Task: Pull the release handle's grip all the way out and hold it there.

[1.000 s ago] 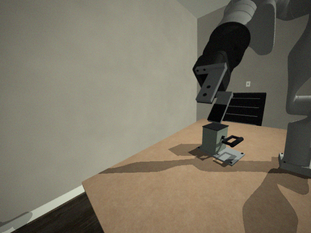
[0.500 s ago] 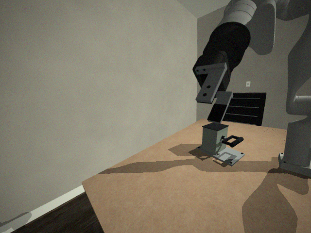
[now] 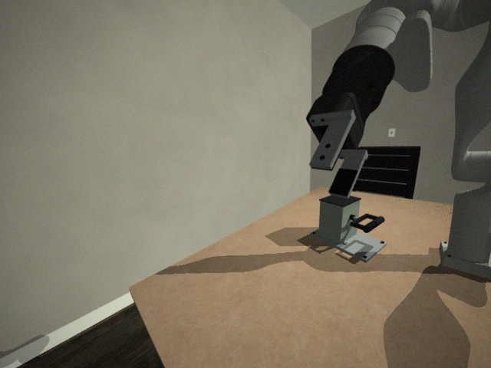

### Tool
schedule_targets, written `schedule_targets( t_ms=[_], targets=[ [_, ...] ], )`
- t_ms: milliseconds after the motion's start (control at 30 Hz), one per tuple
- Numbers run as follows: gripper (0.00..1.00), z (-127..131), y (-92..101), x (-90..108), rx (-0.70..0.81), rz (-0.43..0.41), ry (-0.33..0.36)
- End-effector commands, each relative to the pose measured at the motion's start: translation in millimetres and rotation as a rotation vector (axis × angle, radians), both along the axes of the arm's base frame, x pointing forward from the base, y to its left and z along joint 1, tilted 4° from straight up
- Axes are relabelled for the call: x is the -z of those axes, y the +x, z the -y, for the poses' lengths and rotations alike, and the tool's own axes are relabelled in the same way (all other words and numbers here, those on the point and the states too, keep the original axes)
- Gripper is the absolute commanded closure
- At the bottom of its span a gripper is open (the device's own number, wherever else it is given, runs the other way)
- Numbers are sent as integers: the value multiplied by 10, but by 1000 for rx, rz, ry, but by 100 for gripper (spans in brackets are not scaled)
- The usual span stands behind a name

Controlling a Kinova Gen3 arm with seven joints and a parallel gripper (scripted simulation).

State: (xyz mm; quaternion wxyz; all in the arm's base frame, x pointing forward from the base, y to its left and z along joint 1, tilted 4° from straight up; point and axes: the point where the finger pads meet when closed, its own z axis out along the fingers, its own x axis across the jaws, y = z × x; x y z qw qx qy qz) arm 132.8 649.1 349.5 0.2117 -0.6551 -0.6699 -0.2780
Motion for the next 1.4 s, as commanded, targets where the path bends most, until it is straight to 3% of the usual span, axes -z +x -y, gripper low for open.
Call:
schedule_targets(
  t_ms=[0,500,567,1000,1367],
  targets=[
    [0,24,-35,-30,-1,-1,4],
    [0,798,137,242,246,-94,-56],
    [0,798,137,242,246,-94,-56],
    [0,1733,310,565,545,-200,-134],
    [0,1813,326,593,570,-209,-140]
  ],
)
